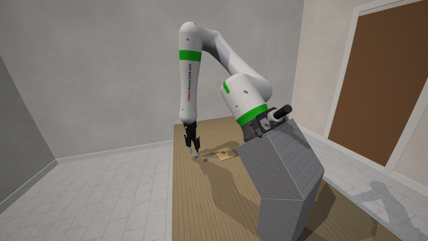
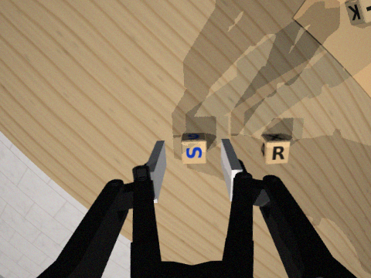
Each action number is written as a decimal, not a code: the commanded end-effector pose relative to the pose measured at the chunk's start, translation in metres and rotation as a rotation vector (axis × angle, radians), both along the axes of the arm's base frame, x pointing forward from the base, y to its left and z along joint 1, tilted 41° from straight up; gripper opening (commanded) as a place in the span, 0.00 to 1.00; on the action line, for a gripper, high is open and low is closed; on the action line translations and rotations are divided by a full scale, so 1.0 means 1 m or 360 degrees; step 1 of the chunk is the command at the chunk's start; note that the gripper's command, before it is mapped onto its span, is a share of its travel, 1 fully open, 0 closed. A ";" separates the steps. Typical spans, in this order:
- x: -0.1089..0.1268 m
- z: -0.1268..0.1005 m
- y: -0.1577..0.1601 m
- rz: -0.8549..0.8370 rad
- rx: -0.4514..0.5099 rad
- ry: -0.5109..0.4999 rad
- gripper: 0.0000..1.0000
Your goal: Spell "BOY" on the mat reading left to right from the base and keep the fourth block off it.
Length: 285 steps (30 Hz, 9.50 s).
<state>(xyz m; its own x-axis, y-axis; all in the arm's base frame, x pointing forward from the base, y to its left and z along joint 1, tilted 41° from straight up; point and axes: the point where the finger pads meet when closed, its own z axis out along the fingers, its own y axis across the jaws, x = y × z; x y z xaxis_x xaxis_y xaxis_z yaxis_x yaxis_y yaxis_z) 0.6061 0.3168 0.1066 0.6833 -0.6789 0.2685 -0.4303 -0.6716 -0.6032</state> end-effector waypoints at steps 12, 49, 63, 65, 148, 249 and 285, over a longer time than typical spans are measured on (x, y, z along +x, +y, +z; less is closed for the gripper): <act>0.012 -0.012 0.006 -0.0002 0.0001 -0.0007 0.37; 0.013 -0.016 0.007 -0.0001 0.0000 -0.0002 0.37; 0.013 -0.016 0.007 -0.0001 0.0000 -0.0002 0.25; 0.013 -0.016 0.007 -0.0001 0.0000 -0.0002 0.25; -0.046 0.056 -0.022 -0.0001 0.0001 -0.0005 0.13; -0.022 0.023 -0.009 0.3265 -0.2575 -0.1293 0.13; -0.022 0.019 0.003 0.2863 -0.3346 0.0028 0.13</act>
<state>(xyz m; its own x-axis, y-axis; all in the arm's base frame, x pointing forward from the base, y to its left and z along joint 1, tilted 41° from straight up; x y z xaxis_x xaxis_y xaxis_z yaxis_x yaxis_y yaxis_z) 0.5826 0.3192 0.1284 -0.0476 0.8973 -0.4389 0.6488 0.3618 0.6694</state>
